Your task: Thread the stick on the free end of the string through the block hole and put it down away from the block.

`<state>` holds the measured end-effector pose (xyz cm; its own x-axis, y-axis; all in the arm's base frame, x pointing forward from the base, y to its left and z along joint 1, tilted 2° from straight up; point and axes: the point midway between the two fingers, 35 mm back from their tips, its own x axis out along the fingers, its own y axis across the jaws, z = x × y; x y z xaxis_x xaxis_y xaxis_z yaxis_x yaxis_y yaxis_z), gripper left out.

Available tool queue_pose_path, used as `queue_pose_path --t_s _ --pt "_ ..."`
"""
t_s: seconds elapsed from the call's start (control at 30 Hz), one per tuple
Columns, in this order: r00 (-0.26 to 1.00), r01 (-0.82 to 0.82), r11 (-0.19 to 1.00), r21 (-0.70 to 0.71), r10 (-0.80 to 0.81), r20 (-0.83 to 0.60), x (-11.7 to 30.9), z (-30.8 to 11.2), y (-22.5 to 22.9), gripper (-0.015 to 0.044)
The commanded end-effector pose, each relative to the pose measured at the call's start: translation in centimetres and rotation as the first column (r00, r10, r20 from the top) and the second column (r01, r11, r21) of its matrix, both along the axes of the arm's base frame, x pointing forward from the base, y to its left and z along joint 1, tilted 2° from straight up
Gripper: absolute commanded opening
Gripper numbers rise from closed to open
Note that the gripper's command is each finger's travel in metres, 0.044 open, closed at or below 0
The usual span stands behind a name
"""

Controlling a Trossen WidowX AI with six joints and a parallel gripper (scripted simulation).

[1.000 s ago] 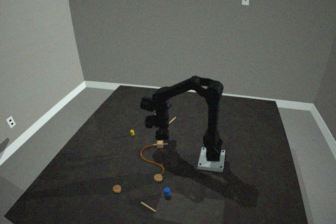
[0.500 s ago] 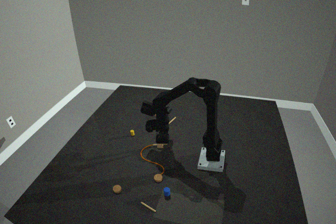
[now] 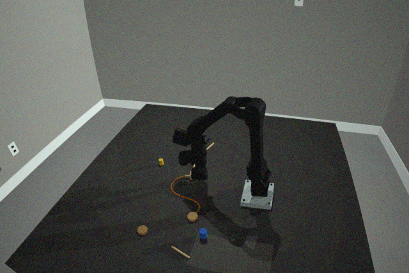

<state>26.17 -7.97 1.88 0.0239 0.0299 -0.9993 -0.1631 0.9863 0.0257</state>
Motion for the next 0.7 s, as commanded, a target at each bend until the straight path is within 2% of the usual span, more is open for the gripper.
queue_pose_path --t_s 0.0,0.63,0.67 --pt "1.0 0.003 1.0 0.001 -0.003 -0.012 -0.29 -0.55 0.07 0.0122" --pt "1.0 0.003 1.0 0.001 -0.003 -0.012 -0.29 -0.55 0.07 0.0122" --pt "1.0 0.0 1.0 0.002 0.0 -0.007 -0.17 -0.4 0.06 0.0096"
